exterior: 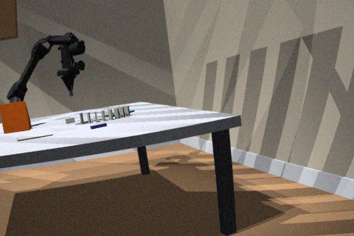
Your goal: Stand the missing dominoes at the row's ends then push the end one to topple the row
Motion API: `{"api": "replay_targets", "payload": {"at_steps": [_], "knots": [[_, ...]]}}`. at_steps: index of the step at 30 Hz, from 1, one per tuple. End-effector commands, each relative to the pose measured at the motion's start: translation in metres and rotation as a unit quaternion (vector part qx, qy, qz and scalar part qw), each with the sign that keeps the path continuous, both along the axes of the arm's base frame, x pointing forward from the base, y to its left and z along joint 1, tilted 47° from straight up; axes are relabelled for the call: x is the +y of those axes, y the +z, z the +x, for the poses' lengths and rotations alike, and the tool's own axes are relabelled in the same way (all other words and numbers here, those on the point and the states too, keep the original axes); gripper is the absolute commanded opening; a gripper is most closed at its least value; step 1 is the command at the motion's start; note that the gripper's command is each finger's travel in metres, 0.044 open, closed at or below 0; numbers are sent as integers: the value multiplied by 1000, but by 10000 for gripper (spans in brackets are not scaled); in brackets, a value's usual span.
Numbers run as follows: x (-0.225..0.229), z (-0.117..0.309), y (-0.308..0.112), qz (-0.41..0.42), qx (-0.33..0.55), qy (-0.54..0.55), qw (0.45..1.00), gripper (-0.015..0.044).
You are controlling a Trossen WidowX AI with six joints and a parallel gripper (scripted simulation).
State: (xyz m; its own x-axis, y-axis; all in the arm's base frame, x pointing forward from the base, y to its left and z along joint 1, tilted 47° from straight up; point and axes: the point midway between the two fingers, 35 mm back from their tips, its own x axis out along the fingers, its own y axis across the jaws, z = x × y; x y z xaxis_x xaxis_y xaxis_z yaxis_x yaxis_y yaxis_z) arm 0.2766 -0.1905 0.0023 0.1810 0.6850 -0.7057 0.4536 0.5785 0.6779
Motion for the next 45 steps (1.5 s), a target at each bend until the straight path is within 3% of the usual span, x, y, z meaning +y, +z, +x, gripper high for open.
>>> {"api": "replay_targets", "payload": {"at_steps": [1, 7, 28, 43, 45], "knots": [[8, 2, 8, -1, -29, 26, 999, 107], [13, 5, 1, -2, -29, 26, 999, 107], [97, 27, -81, 1, -31, 26, 999, 107], [100, 27, -83, 1, -31, 26, 999, 107], [100, 27, -83, 1, -31, 26, 999, 160]]}}
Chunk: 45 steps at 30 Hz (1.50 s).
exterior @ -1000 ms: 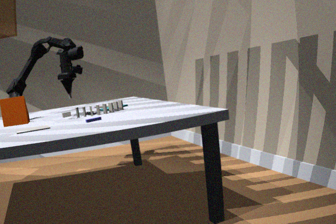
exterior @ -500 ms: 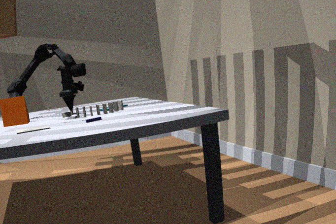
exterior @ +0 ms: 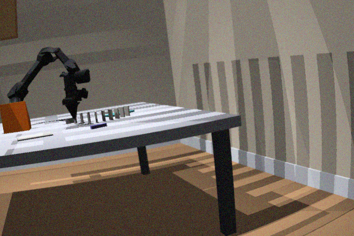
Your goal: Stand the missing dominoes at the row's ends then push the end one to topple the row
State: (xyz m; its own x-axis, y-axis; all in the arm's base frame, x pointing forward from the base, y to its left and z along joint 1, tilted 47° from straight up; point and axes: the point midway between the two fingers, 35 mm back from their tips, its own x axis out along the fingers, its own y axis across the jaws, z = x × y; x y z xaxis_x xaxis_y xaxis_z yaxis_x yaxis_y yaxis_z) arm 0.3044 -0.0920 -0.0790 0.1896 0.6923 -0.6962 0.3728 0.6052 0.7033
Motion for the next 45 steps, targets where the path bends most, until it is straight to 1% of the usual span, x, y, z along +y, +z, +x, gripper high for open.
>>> {"api": "replay_targets", "payload": {"at_steps": [1, 10, 11, 15, 21, 24, 31, 33, 34, 37, 40, 42, 45], "knots": [[1, -1, -2, 4, 3, -2, 1000, 186], [1, -1, -2, 4, 3, -2, 1000, 422], [1, -1, -2, 4, 3, -2, 1000, 440], [-7, -1, 4, 2, 0, -3, 1000, 440], [-71, -14, 62, -4, -3, -3, 1000, 440], [-90, -24, 88, -2, 2, 0, 1000, 440], [-91, -25, 89, -2, 2, 0, 1000, 440], [-82, -21, 91, -7, -12, 15, 1000, 440], [-71, -16, 93, -13, -31, 33, 999, 440], [-25, -3, 100, -33, -105, 107, 988, 440], [19, 2, 107, -46, -174, 176, 968, 440], [30, 0, 109, -47, -188, 189, 963, 440], [31, -1, 109, -47, -189, 190, 962, 440]]}}
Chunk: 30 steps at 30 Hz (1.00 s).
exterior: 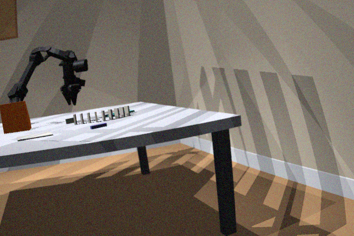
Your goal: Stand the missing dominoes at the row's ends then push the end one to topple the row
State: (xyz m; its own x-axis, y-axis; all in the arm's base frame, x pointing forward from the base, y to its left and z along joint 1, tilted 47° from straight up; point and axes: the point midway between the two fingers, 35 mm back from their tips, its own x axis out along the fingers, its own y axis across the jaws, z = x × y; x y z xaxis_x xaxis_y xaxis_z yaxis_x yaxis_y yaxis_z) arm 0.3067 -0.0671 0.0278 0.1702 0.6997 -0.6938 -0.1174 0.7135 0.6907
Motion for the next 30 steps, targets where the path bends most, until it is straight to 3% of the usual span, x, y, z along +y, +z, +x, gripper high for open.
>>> {"api": "replay_targets", "payload": {"at_steps": [1, 6, 13, 30], "knots": [[6, -3, 2, -3, -22, 9, 1000, 440], [10, -2, -3, -4, -22, 9, 1000, 440], [50, 6, -43, -2, -22, 9, 1000, 440], [61, 9, -55, -1, -22, 9, 1000, 440]]}}
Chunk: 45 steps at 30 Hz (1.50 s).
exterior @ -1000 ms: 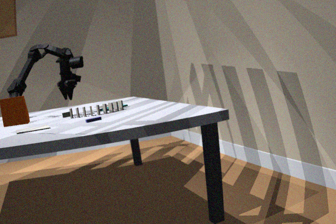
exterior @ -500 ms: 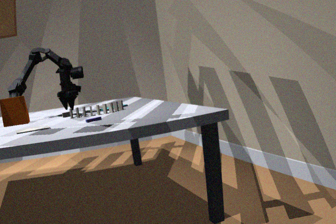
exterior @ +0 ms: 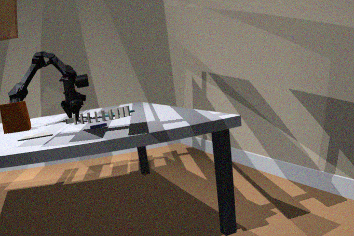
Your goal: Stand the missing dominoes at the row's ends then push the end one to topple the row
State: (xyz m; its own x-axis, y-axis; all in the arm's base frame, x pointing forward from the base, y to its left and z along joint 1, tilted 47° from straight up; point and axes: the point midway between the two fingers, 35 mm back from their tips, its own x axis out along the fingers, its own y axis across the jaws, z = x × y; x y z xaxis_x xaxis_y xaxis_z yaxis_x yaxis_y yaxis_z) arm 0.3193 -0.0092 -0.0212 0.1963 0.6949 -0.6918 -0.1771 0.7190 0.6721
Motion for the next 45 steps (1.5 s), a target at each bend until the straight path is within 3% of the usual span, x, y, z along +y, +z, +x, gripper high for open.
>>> {"api": "replay_targets", "payload": {"at_steps": [1, 5, 21, 31, 45], "knots": [[3, -3, -6, 5, 9, -3, 1000, 440], [3, -3, -6, 5, 9, -3, 1000, 440], [3, -3, -6, 5, 9, -3, 1000, 25], [-2, -4, -1, 5, 9, -3, 1000, 25], [-108, -20, 102, 2, 10, -3, 1000, 25]]}}
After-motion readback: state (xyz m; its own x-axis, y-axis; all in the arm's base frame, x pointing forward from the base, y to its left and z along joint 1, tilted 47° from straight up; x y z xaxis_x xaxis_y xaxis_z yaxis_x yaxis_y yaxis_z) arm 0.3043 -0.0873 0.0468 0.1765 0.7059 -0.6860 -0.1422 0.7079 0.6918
